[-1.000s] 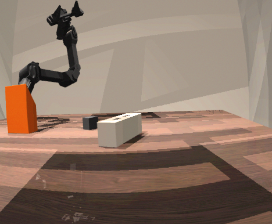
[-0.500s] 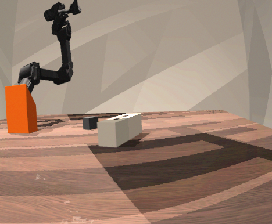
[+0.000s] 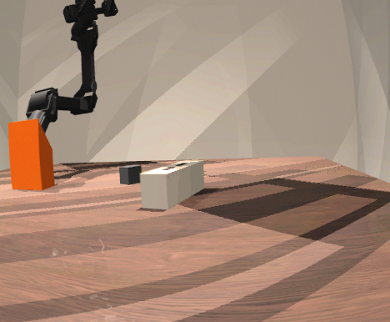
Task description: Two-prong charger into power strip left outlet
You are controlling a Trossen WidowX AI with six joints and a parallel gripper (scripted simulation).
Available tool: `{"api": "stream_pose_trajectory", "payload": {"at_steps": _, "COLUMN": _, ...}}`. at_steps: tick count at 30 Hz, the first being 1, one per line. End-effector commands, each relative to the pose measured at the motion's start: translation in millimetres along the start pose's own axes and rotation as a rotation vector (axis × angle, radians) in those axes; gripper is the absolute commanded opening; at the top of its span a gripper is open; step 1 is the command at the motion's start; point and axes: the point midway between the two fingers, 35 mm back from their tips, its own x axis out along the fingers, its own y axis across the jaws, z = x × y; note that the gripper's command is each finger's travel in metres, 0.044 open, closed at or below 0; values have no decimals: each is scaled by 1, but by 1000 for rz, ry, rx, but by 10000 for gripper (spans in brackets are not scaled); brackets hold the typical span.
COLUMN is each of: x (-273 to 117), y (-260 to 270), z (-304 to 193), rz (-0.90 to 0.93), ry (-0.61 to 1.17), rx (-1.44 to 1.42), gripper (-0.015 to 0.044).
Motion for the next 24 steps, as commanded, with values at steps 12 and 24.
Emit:
{"api": "stream_pose_trajectory", "payload": {"at_steps": 12, "x": 45, "y": -13, "z": -24, "rz": 51, "ry": 206, "rx": -142, "gripper": 440}}
{"api": "stream_pose_trajectory", "payload": {"at_steps": 24, "x": 72, "y": -14, "z": -53, "rz": 101, "ry": 363, "rx": -244, "gripper": 440}}
